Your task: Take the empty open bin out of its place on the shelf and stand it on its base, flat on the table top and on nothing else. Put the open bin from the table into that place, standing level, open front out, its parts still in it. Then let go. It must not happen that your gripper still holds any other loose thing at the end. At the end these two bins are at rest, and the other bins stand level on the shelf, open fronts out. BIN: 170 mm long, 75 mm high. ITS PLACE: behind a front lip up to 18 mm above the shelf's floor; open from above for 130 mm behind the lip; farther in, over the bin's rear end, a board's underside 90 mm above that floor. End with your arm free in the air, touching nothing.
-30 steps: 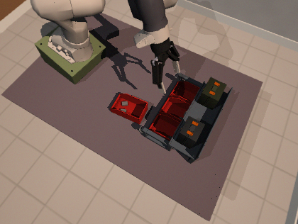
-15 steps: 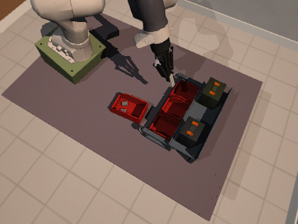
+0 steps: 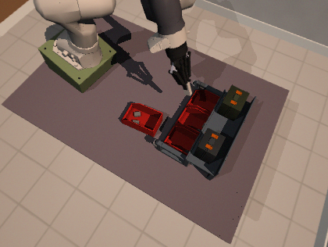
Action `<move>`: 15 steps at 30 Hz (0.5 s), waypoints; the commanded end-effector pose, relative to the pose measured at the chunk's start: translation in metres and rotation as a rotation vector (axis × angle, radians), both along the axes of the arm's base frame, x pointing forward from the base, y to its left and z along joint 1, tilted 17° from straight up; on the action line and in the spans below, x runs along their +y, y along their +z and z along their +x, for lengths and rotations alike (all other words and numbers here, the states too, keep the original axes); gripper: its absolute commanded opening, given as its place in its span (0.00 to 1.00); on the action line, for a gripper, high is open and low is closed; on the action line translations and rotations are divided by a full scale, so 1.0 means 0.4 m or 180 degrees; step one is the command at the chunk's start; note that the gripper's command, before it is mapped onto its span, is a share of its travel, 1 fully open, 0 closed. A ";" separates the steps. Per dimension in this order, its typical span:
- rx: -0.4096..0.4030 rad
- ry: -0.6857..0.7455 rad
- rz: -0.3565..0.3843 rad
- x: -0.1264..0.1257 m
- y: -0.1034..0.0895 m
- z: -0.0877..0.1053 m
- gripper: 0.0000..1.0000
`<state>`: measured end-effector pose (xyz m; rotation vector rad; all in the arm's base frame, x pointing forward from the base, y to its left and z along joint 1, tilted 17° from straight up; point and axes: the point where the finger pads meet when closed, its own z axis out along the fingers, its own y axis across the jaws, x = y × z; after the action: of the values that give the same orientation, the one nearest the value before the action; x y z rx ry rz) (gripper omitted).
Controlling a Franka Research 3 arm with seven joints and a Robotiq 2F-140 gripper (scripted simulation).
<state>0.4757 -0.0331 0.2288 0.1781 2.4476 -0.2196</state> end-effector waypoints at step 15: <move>0.0184 -0.0009 0.0072 -0.001 0.000 0.000 0.00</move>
<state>0.4770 -0.0353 0.2310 0.1695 2.4744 -0.2209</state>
